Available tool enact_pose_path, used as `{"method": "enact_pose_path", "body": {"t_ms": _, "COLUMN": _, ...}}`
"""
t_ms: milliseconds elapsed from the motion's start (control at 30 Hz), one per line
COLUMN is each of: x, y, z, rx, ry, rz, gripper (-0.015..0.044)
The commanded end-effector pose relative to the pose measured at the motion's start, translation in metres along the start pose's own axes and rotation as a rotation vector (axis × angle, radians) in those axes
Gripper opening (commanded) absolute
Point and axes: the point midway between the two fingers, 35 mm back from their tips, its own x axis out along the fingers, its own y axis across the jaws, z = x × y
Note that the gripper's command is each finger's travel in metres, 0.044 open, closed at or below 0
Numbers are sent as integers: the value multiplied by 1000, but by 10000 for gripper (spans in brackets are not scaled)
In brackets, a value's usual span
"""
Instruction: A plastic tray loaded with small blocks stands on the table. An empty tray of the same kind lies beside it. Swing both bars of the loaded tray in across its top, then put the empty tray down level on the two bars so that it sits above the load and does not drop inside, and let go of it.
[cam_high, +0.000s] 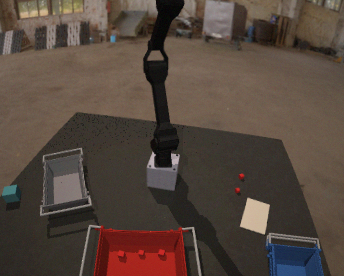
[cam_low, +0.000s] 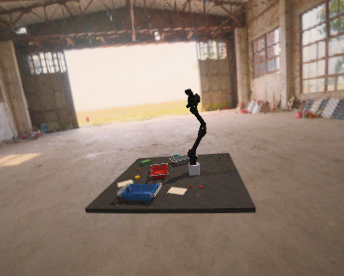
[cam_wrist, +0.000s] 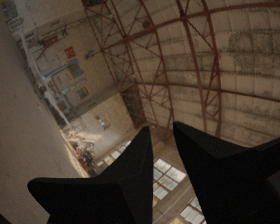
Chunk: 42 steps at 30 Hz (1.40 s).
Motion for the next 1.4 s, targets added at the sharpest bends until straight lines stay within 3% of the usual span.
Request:
{"method": "enact_pose_path", "body": {"t_ms": 0, "x": 4, "y": -8, "z": -62, "rx": 68, "ry": 144, "rz": -49, "gripper": 81}}
{"method": "enact_pose_path", "body": {"t_ms": 300, "x": -20, "y": -24, "z": -198, "rx": 187, "ry": 483, "rz": -161, "gripper": 81}}
{"method": "enact_pose_path", "body": {"t_ms": 600, "x": -86, "y": -32, "z": -322, "rx": 298, "ry": 826, "rz": -279, "gripper": 81}}
{"method": "enact_pose_path", "body": {"t_ms": 967, "x": -209, "y": -17, "z": -447, "rx": 445, "ry": 1251, "rz": -393, "gripper": 81}}
{"method": "enact_pose_path", "body": {"t_ms": 1367, "x": -374, "y": 31, "z": -523, "rx": 620, "ry": 1697, "rz": -458, "gripper": 81}}
